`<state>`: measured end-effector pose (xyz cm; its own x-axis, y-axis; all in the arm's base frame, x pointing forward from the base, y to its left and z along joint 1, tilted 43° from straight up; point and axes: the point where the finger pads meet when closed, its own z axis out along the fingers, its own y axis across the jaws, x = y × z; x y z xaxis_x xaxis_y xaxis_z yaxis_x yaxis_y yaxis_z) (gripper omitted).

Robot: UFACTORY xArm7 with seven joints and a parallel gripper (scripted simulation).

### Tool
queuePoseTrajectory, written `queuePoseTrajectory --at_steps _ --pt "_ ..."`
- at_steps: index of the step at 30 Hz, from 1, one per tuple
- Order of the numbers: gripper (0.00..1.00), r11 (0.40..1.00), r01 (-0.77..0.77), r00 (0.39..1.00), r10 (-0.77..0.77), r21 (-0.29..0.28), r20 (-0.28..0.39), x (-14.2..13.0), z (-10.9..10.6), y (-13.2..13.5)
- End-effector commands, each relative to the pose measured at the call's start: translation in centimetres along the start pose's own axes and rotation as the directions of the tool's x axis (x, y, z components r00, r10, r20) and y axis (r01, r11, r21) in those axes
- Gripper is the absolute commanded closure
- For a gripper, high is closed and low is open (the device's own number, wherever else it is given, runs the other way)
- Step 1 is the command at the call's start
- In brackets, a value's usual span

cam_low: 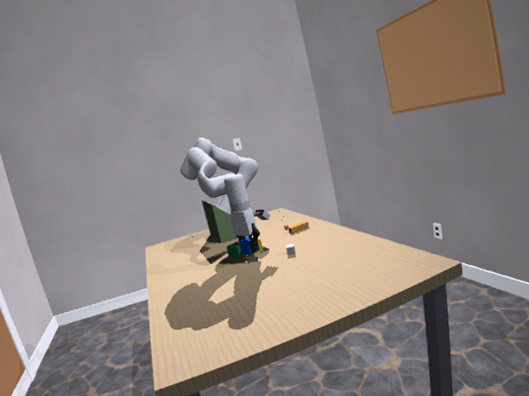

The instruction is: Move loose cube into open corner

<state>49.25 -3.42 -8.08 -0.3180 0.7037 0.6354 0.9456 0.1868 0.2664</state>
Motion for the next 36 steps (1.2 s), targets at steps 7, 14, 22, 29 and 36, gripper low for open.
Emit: queuePoseTrajectory --at_steps 7,14,22,29,36 --pt "1.00 1.000 0.000 1.000 0.000 -0.004 0.003 -0.1 1.3 0.1" --pt "1.00 1.000 0.000 1.000 0.000 -0.004 0.003 -0.1 1.9 0.1" --pt "1.00 1.000 0.000 1.000 0.000 -0.004 0.003 -0.1 2.5 0.1" --pt "1.00 1.000 0.000 1.000 0.000 -0.004 0.003 -0.1 2.8 0.1" --pt "1.00 1.000 0.000 1.000 0.000 -0.004 0.003 -0.1 2.9 0.1"
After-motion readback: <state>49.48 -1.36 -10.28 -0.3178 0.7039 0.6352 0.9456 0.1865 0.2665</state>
